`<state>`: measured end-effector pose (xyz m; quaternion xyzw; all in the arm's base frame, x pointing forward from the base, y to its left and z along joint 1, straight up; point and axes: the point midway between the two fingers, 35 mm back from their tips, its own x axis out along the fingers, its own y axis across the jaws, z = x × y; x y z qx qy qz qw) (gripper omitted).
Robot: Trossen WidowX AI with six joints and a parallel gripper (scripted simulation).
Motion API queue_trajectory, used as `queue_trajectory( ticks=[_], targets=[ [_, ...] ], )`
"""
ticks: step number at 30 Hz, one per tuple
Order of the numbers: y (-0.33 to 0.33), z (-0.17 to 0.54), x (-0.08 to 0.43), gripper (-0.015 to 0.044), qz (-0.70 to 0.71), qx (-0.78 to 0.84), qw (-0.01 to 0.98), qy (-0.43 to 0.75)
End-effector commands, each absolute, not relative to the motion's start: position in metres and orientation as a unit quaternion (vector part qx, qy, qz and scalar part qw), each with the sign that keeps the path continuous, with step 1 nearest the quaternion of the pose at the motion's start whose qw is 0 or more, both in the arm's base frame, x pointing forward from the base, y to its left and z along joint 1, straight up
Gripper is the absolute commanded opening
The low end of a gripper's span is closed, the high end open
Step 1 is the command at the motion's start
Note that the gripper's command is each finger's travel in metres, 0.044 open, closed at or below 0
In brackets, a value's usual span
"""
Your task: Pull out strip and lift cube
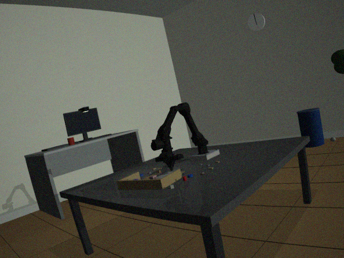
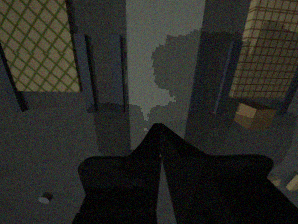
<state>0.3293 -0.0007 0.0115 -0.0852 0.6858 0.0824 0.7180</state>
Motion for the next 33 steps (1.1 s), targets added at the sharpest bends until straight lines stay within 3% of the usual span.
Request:
queue_trajectory(
  ticks=[1,33],
  targets=[
    [-0.003,0.007,0.319,0.0,0.083,-0.086,0.711,0.693],
    [-0.014,0.005,0.272,0.0,0.083,-0.086,0.71,0.694]
  ],
)
